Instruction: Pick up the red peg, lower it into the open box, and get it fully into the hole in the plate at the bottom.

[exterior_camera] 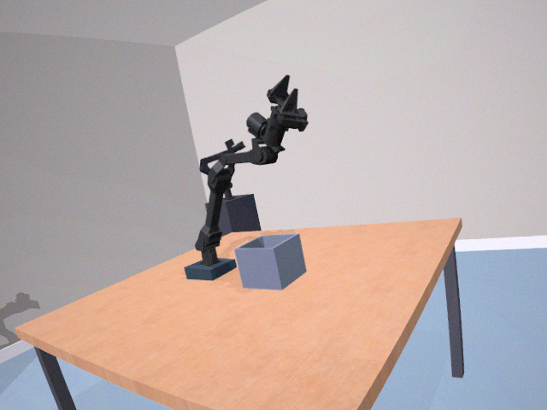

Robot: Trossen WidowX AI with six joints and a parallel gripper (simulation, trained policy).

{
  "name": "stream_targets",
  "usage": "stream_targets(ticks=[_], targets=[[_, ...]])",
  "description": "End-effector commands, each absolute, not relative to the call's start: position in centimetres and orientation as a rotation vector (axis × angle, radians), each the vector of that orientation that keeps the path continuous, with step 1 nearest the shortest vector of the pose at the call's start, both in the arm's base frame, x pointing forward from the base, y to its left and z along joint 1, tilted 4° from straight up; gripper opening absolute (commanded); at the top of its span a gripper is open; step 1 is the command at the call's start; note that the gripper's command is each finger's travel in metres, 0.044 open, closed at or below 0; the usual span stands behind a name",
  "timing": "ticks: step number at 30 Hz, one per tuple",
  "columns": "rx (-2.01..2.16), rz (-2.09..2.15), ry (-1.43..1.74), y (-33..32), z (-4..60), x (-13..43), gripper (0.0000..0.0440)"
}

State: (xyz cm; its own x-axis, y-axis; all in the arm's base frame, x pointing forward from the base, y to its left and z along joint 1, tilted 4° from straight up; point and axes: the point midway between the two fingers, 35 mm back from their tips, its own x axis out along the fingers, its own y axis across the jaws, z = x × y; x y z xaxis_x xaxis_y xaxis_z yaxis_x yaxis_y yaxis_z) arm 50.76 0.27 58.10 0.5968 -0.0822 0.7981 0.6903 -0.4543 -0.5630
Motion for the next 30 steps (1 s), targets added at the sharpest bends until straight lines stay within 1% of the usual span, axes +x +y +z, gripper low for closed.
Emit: stream_targets(ticks=[1,15,30], targets=[[-1.773,-0.9,-0.488,-0.1,57.4,51.3,0.044],[-1.431,-0.542,-0.431,-1.2,53.4,53.2,0.044],[-1.037,-0.234,-0.255,-1.5,47.9,53.7,0.044]])
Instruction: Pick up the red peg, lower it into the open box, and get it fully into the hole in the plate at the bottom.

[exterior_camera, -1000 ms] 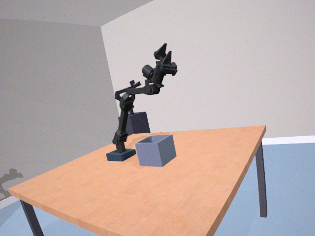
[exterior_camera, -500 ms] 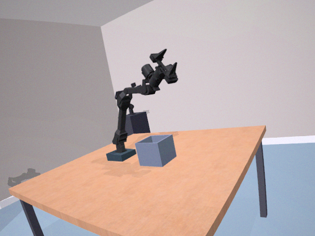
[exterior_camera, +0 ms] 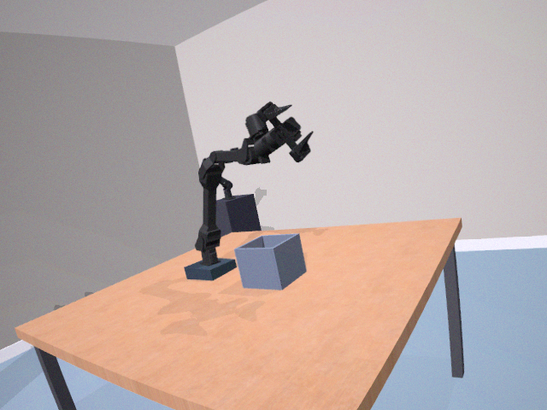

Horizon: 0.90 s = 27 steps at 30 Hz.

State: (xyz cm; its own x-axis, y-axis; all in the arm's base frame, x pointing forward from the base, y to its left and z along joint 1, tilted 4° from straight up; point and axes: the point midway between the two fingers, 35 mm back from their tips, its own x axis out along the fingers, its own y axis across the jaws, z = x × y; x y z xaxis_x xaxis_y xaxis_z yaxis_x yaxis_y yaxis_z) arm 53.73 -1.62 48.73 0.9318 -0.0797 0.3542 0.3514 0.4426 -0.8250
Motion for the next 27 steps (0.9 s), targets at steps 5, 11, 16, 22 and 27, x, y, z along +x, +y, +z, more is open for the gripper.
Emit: stream_targets(ticks=[5,11,16,22,27], targets=[[-0.906,-0.148,-0.173,-1.3,45.6,53.5,0.044],[-0.75,-0.053,-0.065,-0.7,42.7,52.8,0.044],[-0.624,0.021,0.035,0.2,40.2,51.9,0.044],[-0.476,0.104,0.162,1.7,37.0,50.5,0.044],[-0.356,0.169,0.275,3.3,34.3,48.9,0.044]])
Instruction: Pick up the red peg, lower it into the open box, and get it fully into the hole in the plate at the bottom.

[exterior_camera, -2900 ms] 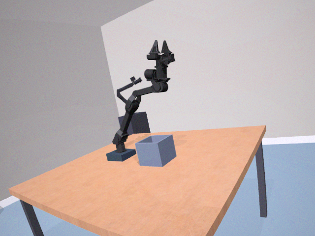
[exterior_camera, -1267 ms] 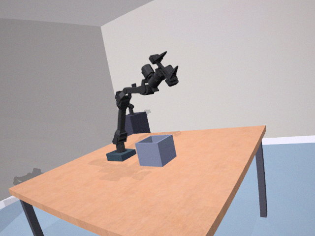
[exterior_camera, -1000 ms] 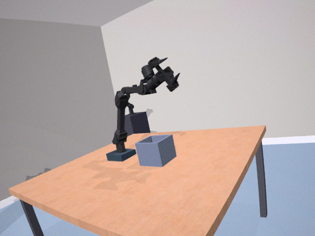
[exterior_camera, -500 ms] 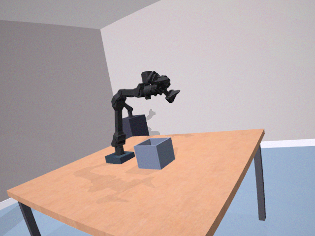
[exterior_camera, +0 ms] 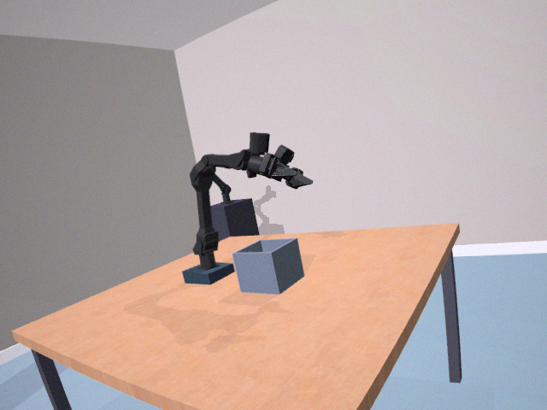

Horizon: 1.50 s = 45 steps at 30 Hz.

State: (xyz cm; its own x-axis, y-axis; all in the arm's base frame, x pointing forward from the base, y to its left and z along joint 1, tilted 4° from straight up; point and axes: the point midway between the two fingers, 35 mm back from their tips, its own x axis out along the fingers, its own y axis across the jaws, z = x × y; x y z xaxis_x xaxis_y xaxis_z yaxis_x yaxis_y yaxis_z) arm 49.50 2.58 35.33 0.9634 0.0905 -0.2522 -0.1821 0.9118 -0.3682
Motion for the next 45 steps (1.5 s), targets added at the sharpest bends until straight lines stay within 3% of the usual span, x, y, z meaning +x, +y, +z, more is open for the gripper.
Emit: stream_targets(ticks=[1,25,45], targets=[[-0.333,0.181,0.298,3.6,33.8,48.5,0.044],[0.224,0.33,0.908,12.9,23.5,35.6,0.044],[0.617,0.041,1.416,15.4,18.0,22.9,0.0439]])
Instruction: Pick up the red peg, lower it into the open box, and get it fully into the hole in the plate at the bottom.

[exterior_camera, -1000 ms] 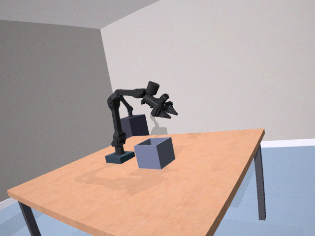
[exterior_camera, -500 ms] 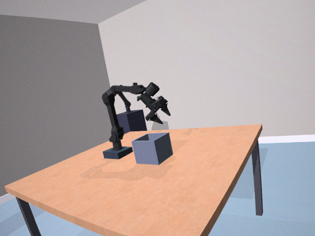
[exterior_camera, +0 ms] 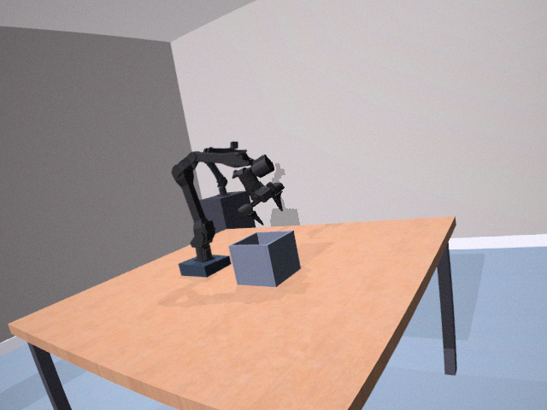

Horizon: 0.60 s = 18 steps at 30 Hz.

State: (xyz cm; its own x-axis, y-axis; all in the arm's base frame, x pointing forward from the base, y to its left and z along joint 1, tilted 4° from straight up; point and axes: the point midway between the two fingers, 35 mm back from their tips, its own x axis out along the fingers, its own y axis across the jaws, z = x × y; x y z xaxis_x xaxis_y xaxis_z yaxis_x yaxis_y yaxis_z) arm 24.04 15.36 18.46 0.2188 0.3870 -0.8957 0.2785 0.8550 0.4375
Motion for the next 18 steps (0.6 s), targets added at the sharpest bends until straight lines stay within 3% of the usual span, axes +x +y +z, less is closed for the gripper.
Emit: stream_targets(ticks=[1,18], targets=[[0.633,0.016,1.438,15.3,17.7,22.3,0.044],[0.795,-0.465,1.66,14.6,14.3,14.7,0.044]])
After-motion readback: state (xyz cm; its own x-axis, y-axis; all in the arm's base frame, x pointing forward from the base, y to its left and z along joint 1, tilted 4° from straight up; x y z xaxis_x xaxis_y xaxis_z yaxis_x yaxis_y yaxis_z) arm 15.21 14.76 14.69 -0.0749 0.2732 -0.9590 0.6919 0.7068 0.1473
